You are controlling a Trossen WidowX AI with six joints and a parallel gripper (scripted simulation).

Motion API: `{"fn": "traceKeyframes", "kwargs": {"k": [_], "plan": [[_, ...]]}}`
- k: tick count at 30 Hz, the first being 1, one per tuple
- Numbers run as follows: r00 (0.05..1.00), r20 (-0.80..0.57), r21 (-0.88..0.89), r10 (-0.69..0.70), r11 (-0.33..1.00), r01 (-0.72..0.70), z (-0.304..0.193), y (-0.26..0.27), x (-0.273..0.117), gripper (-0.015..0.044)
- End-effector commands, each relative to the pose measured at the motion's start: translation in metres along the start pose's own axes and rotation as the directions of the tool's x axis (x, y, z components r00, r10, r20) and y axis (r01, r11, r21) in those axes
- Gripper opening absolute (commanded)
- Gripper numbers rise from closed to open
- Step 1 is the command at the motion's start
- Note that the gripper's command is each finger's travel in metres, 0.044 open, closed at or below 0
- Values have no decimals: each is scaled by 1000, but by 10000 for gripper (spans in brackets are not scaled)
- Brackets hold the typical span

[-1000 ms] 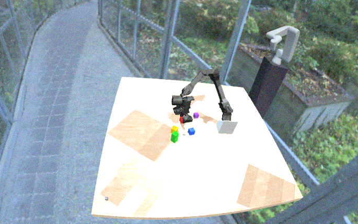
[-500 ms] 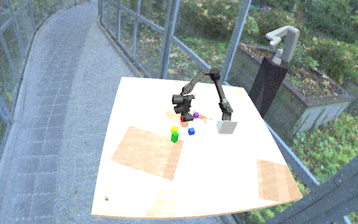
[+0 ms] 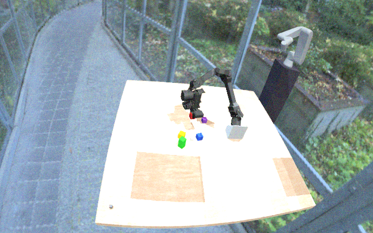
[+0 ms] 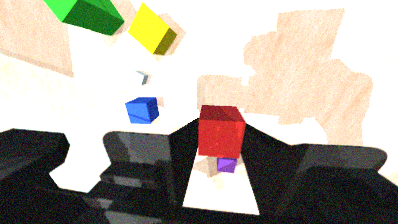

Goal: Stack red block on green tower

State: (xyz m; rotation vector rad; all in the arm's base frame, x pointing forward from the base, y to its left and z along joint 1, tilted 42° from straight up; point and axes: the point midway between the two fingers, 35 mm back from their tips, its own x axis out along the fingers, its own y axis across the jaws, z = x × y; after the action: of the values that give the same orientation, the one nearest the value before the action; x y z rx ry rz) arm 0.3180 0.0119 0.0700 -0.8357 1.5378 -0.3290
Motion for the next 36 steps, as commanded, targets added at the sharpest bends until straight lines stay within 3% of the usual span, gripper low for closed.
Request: {"fn": "traceKeyframes", "kwargs": {"k": [1,15,36], "plan": [[1000,4,7,5,1000,-5,1,0,-23,0],[1000,4,7,5,1000,-5,3,2,-35,0],[1000,18,20,9,1000,-10,75,70,-45,0]]}}
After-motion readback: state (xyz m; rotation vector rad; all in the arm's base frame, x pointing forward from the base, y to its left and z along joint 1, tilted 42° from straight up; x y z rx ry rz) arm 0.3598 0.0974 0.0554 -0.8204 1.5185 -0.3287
